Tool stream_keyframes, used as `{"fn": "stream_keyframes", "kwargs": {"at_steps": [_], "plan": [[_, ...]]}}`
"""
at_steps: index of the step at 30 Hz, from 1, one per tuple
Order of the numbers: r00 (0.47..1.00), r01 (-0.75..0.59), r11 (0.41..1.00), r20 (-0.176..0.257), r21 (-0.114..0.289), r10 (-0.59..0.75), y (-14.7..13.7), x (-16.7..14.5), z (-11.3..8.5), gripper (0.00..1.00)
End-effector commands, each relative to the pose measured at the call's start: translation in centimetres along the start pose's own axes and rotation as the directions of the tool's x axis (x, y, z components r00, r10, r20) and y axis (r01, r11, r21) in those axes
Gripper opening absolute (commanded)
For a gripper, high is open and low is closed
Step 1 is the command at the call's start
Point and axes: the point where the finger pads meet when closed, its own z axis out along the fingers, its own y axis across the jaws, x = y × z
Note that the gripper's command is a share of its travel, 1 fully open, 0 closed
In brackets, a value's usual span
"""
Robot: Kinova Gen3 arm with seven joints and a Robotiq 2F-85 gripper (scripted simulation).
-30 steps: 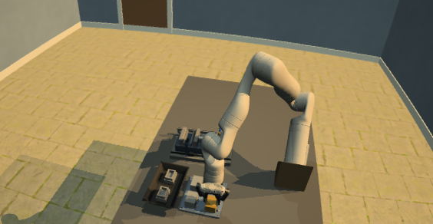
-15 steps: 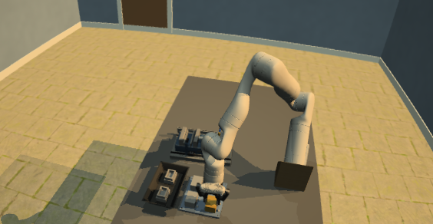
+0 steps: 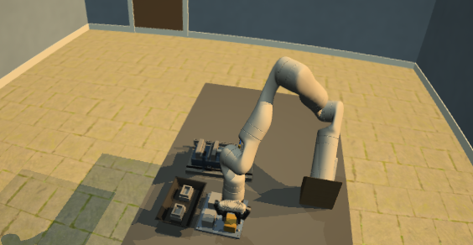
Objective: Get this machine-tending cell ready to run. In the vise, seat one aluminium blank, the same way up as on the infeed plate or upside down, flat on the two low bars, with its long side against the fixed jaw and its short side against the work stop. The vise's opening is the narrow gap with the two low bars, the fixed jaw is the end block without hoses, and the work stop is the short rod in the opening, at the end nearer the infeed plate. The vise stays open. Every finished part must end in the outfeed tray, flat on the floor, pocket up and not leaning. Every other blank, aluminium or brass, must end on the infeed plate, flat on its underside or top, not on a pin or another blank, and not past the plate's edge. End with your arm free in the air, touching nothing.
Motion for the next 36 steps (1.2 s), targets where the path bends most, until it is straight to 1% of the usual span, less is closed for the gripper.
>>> {"fn": "stream_keyframes", "kwargs": {"at_steps": [1, 7, 8, 36], "plan": [[1.0, 0.0, 1.0, -0.002, -0.002, 0.0, 0.05, 0.07, -0.12, 0.0], [1.0, 0.0, 1.0, -0.002, -0.002, 0.0, 0.05, 0.07, -0.12, 0.0], [1.0, 0.0, 1.0, -0.002, -0.002, 0.0, 0.05, 0.07, -0.12, 0.67], [1.0, 0.0, 1.0, -0.002, -0.002, 0.0, 0.05, 0.07, -0.12, 0.67]]}}
